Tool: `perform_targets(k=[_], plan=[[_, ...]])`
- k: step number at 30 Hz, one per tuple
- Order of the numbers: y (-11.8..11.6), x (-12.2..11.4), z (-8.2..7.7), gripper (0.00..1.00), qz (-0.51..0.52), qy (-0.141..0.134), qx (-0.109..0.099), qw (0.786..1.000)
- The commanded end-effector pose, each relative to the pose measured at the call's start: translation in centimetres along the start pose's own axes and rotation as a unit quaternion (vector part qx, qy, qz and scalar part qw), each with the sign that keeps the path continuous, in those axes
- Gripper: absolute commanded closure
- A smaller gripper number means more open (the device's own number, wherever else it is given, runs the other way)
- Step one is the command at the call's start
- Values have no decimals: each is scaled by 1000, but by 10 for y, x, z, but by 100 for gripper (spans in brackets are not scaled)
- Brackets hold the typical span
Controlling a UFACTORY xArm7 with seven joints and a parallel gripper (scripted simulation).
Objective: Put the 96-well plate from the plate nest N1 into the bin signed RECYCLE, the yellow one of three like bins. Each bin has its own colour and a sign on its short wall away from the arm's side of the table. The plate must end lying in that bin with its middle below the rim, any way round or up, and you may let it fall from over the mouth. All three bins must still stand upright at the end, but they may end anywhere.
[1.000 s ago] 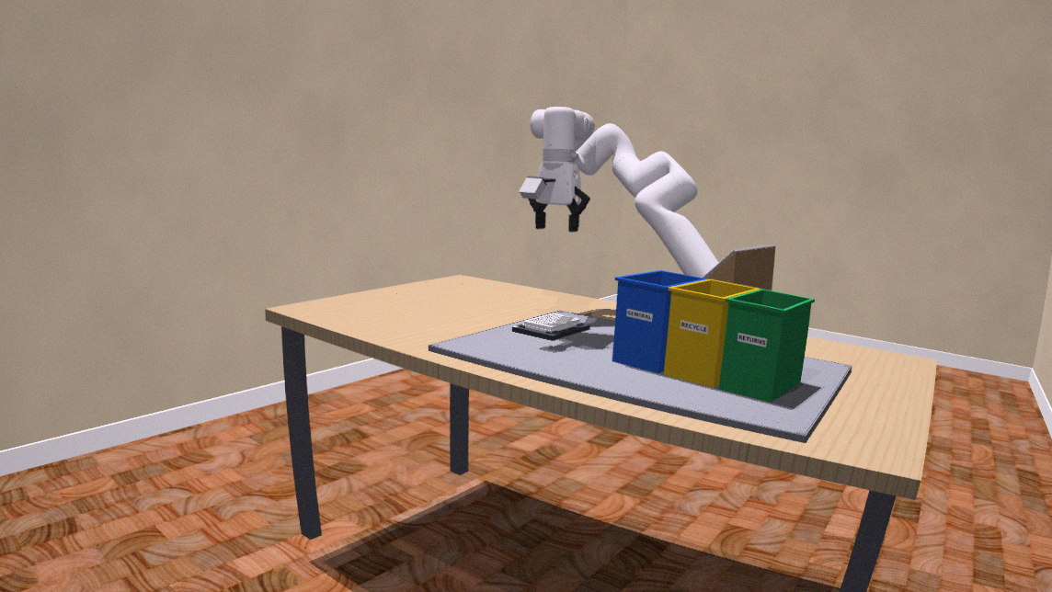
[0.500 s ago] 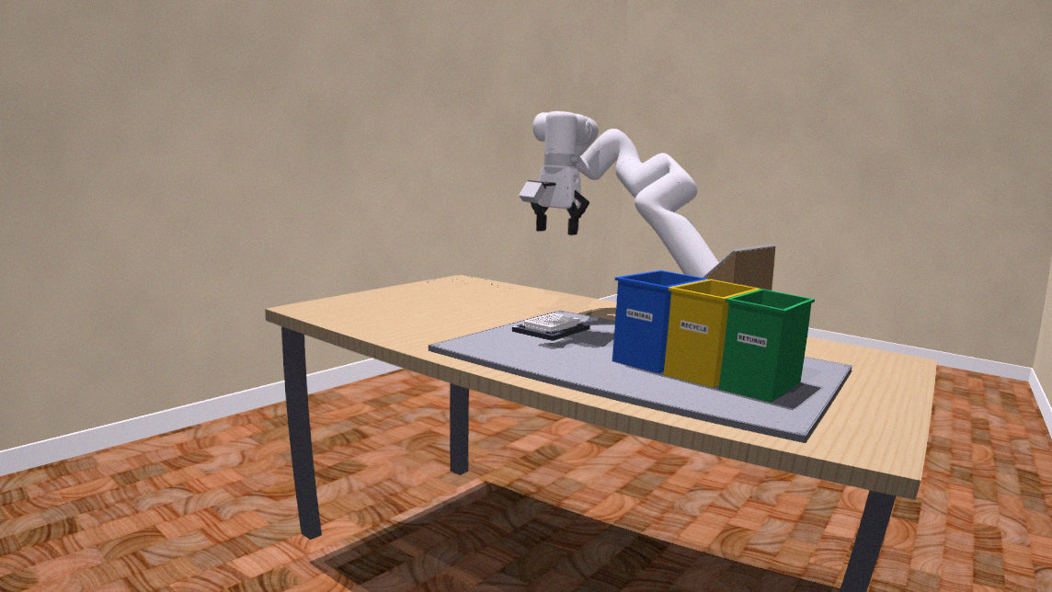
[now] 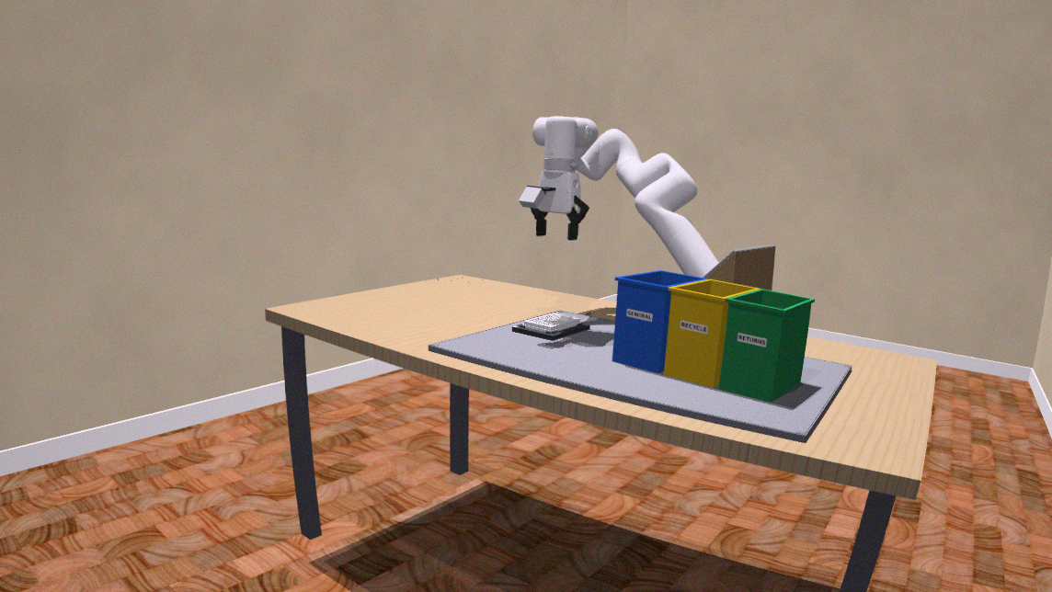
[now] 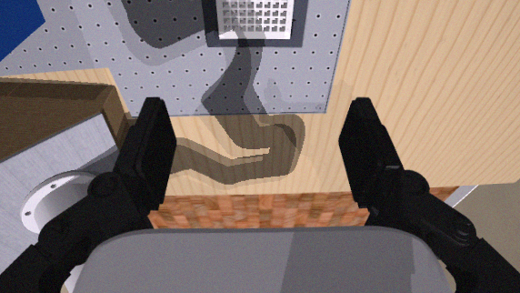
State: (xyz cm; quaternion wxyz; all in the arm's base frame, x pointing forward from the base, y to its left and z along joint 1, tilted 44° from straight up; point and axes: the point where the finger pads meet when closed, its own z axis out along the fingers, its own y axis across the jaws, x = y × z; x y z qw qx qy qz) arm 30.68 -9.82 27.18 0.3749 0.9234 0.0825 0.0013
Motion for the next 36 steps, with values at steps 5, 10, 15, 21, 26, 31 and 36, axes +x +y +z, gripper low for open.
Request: perform_targets(k=[5, 10, 15, 21, 26, 31, 36], plan=[[0, 1, 12, 0, 0, 2, 0, 1000], [0, 1, 17, 0, 0, 2, 0, 1000], [0, 1, 25, 0, 0, 2, 0, 1000], [0, 1, 35, 0, 0, 2, 0, 1000], [0, 1, 40, 0, 0, 2, -1, 1000], [0, 1, 48, 0, 0, 2, -1, 1000], [0, 1, 57, 0, 0, 2, -1, 1000]])
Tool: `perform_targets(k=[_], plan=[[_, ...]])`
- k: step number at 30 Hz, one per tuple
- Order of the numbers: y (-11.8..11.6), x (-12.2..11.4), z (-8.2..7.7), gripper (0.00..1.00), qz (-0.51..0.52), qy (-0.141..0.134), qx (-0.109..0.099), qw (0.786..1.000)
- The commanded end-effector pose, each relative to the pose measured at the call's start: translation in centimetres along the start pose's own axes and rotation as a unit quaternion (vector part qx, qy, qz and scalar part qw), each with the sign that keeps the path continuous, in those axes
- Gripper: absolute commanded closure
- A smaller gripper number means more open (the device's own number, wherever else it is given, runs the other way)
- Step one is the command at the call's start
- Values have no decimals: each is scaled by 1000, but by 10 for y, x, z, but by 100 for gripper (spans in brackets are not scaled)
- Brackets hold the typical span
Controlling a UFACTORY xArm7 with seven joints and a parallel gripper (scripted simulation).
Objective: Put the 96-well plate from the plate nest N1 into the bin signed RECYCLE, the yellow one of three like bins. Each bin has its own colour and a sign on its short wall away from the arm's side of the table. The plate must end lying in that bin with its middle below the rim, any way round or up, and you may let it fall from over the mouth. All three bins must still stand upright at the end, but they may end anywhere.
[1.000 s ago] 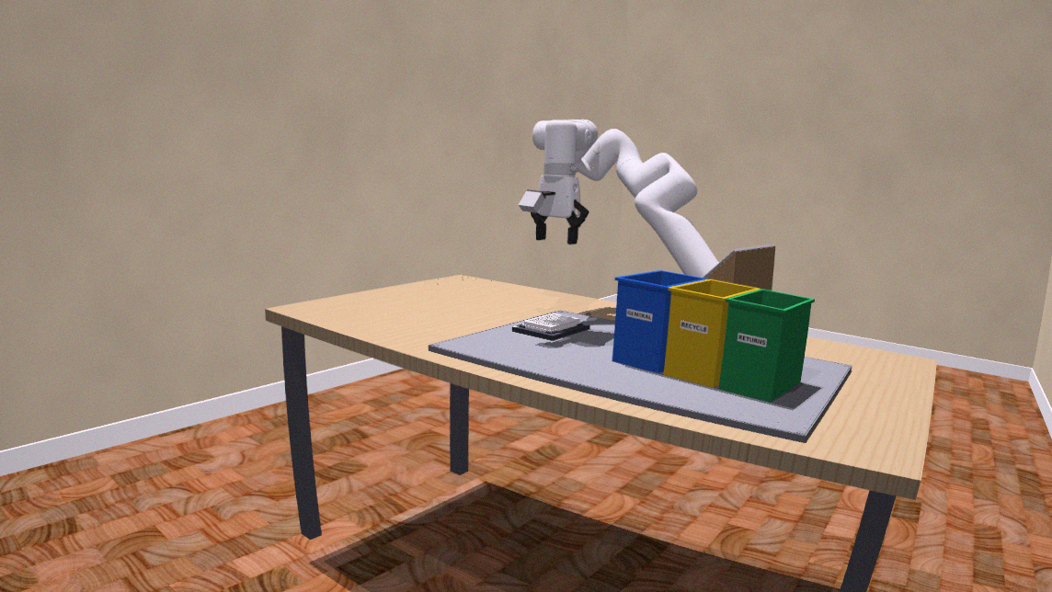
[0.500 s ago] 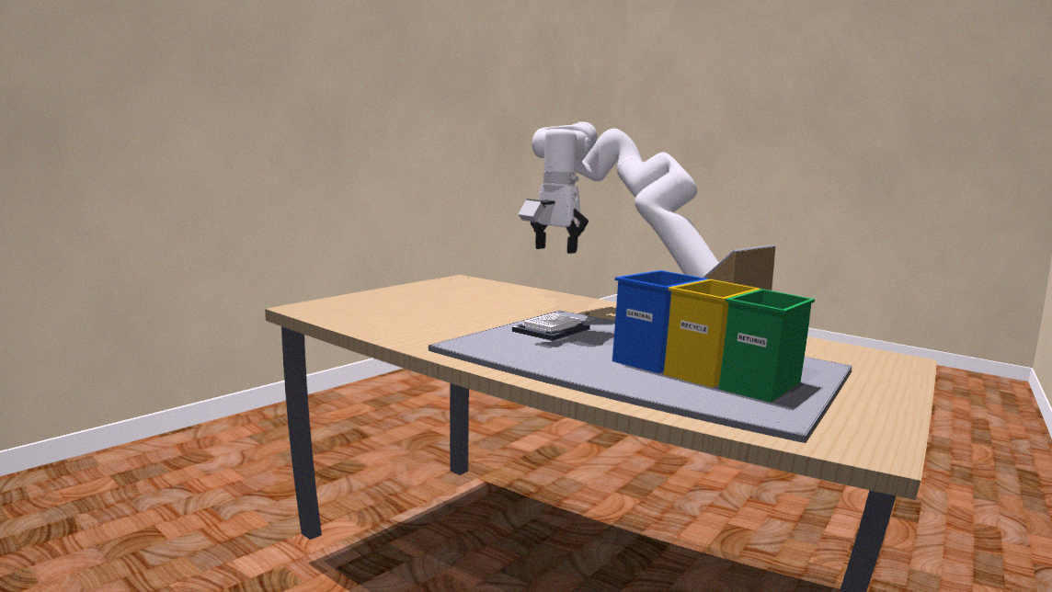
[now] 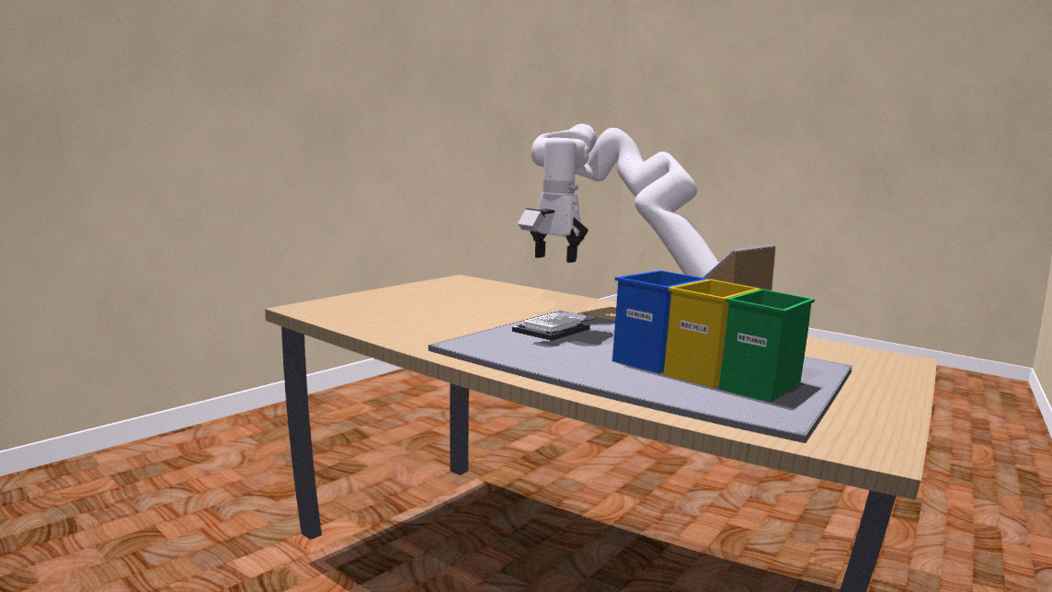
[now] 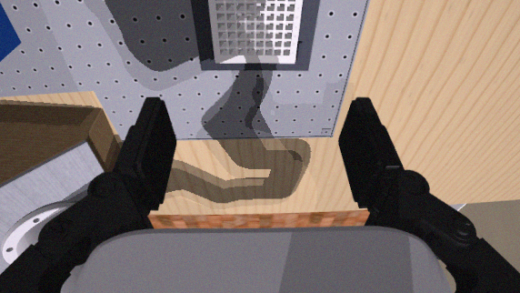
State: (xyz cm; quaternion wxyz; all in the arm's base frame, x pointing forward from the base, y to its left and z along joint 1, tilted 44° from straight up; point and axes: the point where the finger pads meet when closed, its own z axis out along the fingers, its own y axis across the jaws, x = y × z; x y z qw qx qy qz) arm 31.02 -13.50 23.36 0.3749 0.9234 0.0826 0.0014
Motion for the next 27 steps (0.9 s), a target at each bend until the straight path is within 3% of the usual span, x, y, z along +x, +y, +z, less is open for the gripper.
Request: perform_targets(k=[1, 27], plan=[[0, 1, 5, 0, 0, 2, -1, 1000], [0, 1, 42, 0, 0, 2, -1, 1000]])
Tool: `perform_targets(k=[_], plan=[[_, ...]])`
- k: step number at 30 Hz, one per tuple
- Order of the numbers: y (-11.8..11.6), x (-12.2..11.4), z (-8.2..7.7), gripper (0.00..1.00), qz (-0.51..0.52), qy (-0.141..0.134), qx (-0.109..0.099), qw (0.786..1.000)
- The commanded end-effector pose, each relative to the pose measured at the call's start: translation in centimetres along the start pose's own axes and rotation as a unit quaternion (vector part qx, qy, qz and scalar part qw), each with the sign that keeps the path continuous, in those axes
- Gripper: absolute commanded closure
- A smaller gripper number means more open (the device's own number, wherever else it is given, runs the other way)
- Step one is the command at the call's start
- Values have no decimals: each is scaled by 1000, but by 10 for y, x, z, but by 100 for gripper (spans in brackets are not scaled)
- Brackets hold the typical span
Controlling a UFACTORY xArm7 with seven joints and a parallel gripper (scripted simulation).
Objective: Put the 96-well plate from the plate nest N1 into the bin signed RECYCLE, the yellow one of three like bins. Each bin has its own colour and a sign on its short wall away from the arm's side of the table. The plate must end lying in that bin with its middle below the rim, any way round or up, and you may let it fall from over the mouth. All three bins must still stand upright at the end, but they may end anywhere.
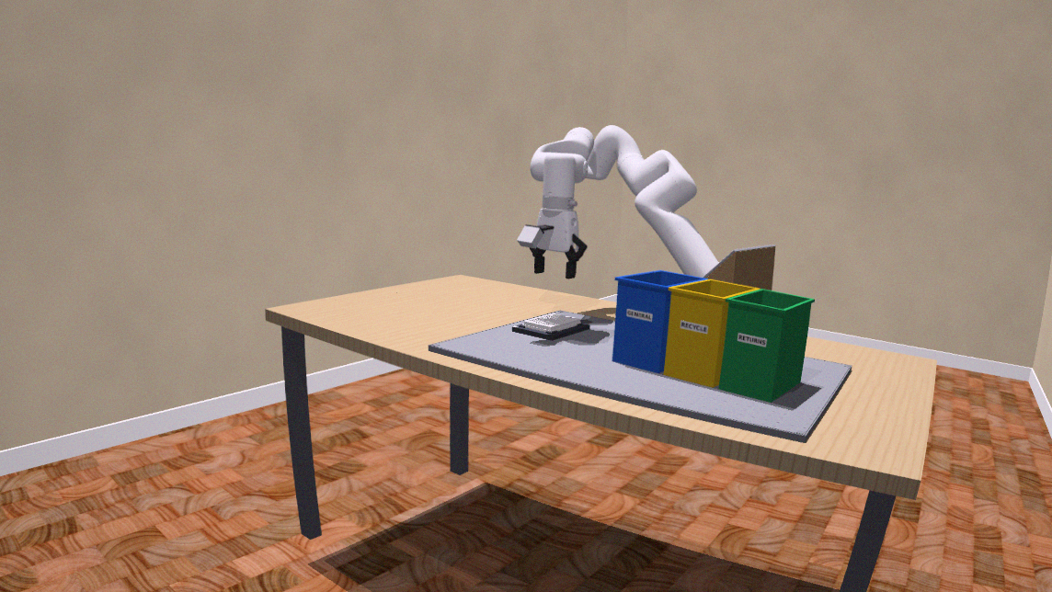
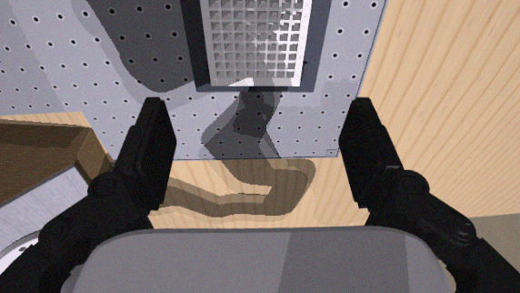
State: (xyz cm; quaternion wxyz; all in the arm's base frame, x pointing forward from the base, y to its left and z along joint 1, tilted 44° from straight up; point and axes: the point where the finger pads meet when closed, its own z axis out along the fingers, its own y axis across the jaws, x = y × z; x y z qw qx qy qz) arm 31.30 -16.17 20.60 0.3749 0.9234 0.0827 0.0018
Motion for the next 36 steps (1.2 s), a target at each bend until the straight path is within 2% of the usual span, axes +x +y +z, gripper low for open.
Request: perform_targets(k=[1, 36], plan=[[0, 1, 5, 0, 0, 1, 0, 1000], [0, 1, 57, 0, 0, 1, 0, 1000]])
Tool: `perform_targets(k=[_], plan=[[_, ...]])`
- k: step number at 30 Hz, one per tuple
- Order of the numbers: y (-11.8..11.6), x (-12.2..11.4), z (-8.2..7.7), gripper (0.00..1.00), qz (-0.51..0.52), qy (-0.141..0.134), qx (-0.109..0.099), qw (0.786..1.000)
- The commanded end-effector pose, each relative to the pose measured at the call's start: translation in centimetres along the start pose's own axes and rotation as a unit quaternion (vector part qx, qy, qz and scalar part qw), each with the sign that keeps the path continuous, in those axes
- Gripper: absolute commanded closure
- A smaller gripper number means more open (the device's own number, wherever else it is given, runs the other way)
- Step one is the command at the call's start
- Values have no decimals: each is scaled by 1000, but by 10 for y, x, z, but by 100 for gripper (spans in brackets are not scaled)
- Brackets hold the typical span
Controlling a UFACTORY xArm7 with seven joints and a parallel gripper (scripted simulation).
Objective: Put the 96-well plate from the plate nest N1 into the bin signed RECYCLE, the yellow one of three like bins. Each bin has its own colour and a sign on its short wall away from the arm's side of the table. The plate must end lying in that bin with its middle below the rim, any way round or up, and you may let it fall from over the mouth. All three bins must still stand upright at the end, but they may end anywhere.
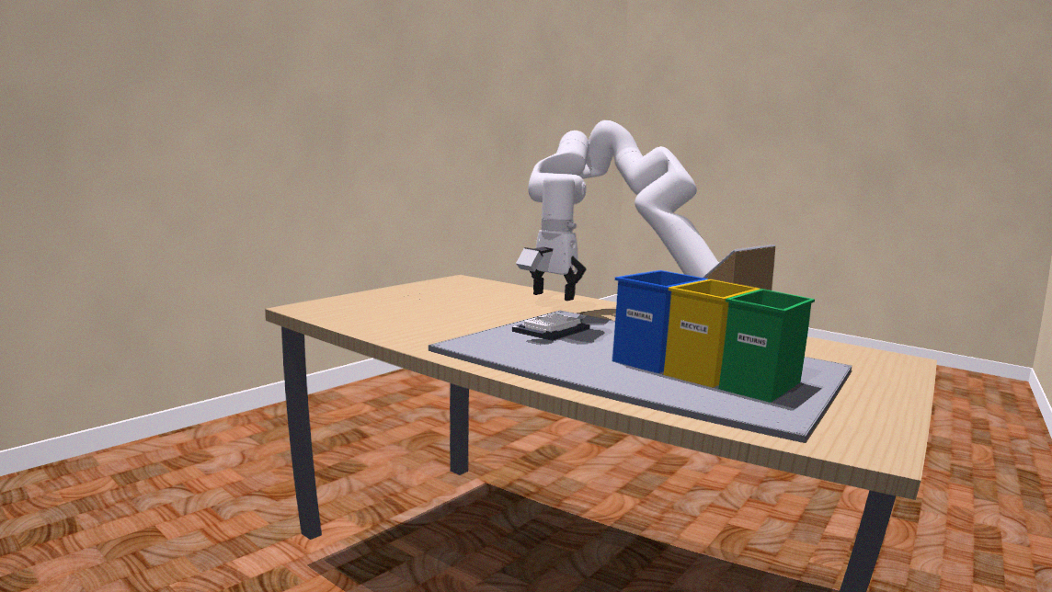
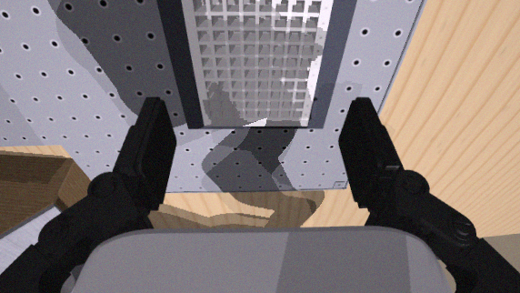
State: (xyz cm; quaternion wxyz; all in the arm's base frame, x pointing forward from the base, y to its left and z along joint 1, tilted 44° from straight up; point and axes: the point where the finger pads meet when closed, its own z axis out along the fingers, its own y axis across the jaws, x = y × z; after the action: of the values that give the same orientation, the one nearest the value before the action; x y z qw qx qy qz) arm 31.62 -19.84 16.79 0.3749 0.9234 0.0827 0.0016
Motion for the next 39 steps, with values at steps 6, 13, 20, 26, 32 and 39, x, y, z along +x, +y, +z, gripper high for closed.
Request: perform_targets(k=[6, 13, 20, 26, 32, 39], plan=[[0, 1, 14, 0, 0, 1, 0, 1000], [0, 1, 22, 0, 0, 1, 0, 1000], [0, 1, 34, 0, 0, 1, 0, 1000], [0, 1, 41, 0, 0, 1, 0, 1000], [0, 1, 41, 0, 0, 1, 0, 1000], [0, 1, 42, 0, 0, 1, 0, 1000]])
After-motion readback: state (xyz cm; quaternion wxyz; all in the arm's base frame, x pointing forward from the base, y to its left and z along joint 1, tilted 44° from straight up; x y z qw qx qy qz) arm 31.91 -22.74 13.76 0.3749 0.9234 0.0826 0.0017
